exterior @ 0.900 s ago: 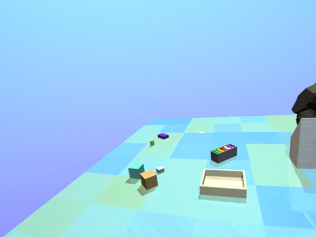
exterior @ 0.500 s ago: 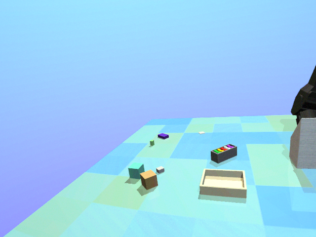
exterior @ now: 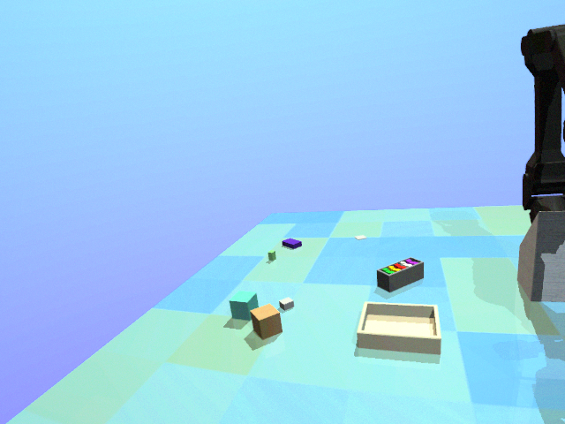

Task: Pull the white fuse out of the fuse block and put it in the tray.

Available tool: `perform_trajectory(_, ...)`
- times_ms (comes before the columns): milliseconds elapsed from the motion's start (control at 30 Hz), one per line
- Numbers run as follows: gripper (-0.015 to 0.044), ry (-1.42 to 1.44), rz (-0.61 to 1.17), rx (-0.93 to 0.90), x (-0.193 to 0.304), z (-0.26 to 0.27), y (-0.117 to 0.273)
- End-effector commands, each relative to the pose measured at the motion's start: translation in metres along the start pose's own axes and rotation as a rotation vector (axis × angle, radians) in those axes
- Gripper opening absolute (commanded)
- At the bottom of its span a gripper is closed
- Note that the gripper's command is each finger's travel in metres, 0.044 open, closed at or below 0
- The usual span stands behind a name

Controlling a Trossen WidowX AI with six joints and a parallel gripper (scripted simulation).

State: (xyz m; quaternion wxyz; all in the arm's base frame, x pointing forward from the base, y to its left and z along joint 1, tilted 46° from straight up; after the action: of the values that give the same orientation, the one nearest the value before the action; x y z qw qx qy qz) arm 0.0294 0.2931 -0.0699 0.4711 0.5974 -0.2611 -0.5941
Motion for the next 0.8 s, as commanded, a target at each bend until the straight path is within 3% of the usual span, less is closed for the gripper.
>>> perform_trajectory(0, 0.0064, -0.192, 0.042, 0.113, 0.001, -0.031, 0.015)
perform_trajectory(400, 0.0064, -0.755, 0.143, 0.411, 0.039, -0.108, 0.072)
perform_trajectory(767, 0.0064, -1.497, 0.363, 0.876, 0.118, -0.169, 0.178)
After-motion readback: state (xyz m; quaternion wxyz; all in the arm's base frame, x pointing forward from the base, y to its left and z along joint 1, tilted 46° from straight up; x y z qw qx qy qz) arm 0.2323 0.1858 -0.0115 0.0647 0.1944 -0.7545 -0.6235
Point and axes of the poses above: the point midway between the two fingers, 35 mm back from their tips, its own y axis back along the fingers, its own z axis across the jaws, x = y × z, the point moved 10 cm from there along y, back along the fingers, and after that the axes turned 15 degrees about y, right-handed, at the moved point
